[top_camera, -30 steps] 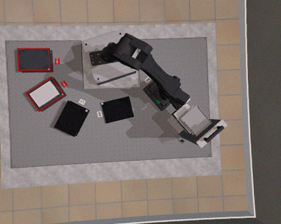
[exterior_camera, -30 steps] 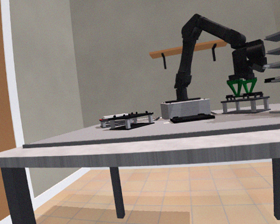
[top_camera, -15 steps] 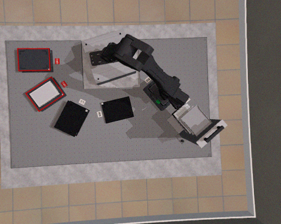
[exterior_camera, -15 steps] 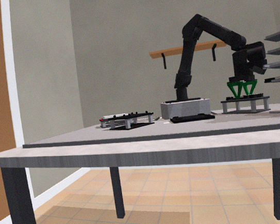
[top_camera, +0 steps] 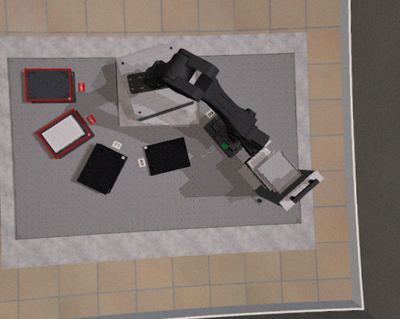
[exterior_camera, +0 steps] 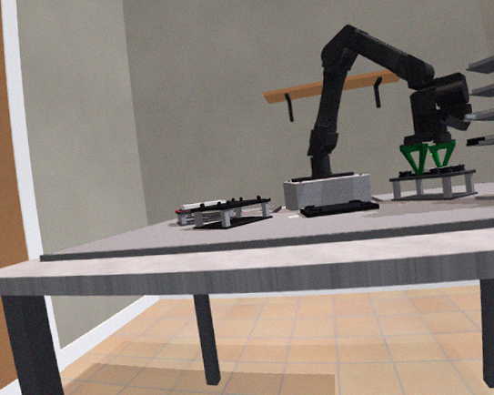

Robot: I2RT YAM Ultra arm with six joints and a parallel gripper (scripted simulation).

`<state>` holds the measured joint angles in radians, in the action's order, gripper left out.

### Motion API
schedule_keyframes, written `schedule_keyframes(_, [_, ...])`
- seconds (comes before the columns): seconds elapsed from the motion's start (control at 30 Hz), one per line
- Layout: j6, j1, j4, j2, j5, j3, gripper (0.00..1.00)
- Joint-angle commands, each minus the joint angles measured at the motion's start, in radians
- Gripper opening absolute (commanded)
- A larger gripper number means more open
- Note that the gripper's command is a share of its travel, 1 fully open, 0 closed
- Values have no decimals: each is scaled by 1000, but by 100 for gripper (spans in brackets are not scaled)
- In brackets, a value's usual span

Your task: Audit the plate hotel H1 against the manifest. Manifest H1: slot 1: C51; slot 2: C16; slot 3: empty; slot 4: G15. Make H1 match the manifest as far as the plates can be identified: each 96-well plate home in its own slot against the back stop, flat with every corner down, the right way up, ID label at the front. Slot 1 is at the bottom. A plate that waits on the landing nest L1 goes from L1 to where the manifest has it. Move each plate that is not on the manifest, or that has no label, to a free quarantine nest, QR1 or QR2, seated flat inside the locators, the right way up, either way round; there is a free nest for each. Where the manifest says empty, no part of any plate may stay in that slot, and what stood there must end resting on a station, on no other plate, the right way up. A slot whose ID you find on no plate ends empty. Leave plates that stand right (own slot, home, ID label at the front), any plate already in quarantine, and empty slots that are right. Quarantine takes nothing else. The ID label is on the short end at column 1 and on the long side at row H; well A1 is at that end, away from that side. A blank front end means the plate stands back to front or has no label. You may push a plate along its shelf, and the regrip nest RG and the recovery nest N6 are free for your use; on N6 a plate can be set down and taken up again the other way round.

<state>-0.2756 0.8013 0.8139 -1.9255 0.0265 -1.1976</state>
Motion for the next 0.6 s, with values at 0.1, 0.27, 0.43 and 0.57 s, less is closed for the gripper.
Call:
schedule_keyframes(0.1, [1,0,31,25,0,-22,100])
schedule_keyframes(0.27, [0,0,68,42,0,-42,100])
schedule_keyframes(0.43, [-1,2,131,67,0,-79,100])
schedule_keyframes(0.57, [-2,3,181,85,0,-112,100])
